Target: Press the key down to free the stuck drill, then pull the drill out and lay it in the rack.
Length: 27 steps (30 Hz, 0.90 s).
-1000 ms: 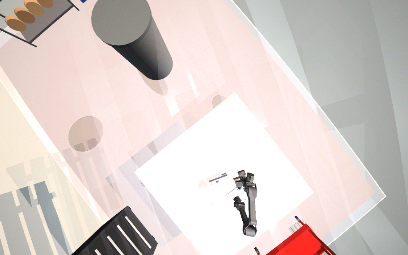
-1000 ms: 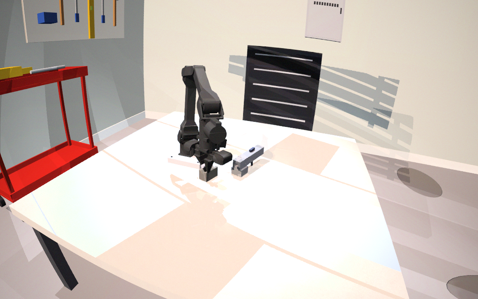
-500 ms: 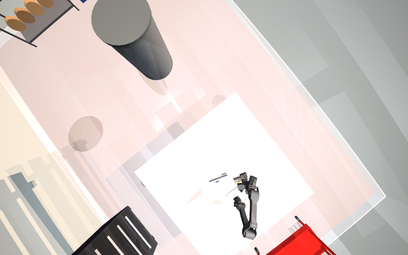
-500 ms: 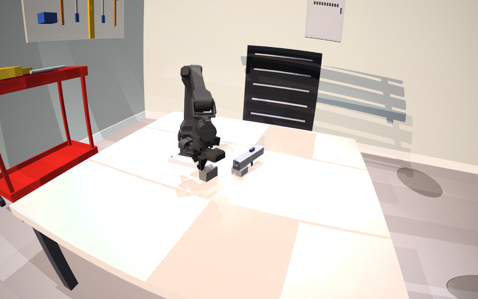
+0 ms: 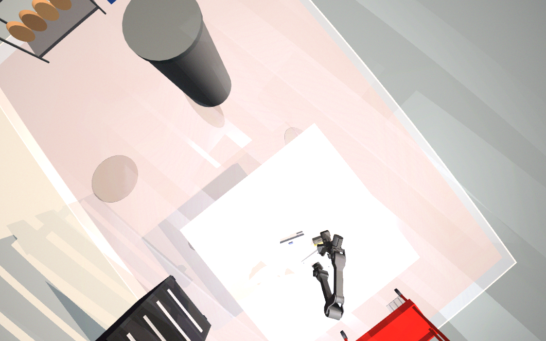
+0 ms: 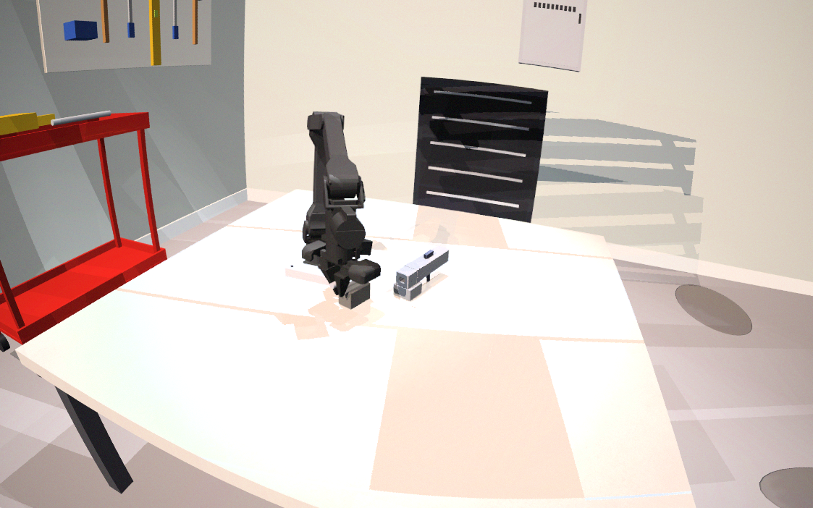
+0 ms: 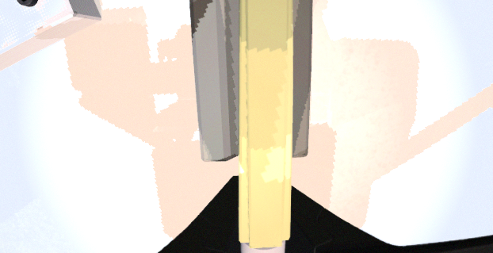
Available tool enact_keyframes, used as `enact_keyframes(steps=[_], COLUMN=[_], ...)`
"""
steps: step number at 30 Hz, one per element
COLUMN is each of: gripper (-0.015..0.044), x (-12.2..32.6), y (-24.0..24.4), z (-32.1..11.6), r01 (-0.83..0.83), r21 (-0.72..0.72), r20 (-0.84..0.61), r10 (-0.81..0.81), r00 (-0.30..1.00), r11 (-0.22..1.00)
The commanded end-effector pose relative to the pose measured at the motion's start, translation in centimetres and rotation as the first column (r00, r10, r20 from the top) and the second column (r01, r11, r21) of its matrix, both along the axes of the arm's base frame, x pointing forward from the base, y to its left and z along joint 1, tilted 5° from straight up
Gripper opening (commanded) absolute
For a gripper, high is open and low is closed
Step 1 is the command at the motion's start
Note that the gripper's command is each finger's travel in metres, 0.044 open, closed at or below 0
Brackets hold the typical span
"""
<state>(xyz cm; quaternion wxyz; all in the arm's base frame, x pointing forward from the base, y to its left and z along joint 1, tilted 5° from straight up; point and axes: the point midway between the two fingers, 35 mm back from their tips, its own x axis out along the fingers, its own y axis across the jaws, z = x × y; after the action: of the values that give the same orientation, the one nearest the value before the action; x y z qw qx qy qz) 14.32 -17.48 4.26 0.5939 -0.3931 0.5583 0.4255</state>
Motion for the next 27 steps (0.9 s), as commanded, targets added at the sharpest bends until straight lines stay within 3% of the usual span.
enact_keyframes(steps=[1, 27], gripper=[0.0, 0.0], x=[0.0, 0.0], y=[0.0, 0.2], z=[-0.3, -3.4], r01=[-0.006, -0.006], r21=[-0.002, -0.002], r20=[0.0, 0.0], r10=[0.006, 0.006], r00=[1.0, 1.0], r11=[1.0, 1.0])
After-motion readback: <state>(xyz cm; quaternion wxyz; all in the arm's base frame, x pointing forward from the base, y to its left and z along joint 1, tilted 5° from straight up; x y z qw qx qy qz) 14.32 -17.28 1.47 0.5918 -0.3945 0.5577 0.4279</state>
